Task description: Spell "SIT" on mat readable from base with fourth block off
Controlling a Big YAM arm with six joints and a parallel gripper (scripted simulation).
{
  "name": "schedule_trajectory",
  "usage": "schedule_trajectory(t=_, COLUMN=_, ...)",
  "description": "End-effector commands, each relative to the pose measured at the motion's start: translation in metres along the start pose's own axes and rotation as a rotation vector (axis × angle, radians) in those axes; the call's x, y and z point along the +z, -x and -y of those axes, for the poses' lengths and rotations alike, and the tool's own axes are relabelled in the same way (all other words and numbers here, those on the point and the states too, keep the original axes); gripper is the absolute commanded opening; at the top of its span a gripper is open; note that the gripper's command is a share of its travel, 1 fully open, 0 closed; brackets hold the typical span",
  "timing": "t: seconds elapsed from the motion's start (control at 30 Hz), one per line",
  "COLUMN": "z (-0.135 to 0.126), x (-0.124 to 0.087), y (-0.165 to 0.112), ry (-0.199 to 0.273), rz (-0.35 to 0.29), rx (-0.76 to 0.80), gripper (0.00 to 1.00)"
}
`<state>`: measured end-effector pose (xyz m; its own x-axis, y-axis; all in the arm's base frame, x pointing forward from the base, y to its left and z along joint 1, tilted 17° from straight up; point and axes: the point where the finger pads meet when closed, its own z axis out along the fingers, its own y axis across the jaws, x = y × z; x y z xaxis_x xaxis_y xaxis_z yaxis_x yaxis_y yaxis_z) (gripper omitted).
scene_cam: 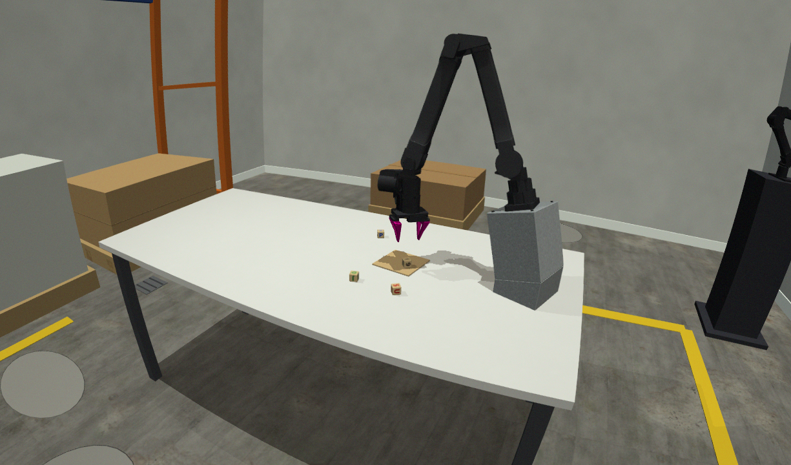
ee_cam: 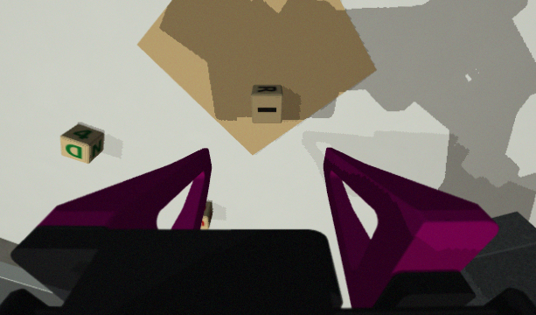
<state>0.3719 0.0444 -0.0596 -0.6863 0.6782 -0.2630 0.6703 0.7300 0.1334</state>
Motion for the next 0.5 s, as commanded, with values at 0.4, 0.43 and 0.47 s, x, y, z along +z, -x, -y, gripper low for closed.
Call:
schedule_trajectory(t=0.4, z=-0.0064, x=0.0065, y=0.0031, ry=0.005, rz=0.008, rx=0.006, gripper=0.6)
schedule_trajectory(t=0.43, z=-0.0064, x=0.0065, y=0.0031, ry=0.005, rz=0.008, rx=0.006, gripper=0.6)
schedule_trajectory(t=0.47, z=-0.0064, x=0.0065, y=0.0031, ry=0.005, rz=0.008, rx=0.006, gripper=0.6)
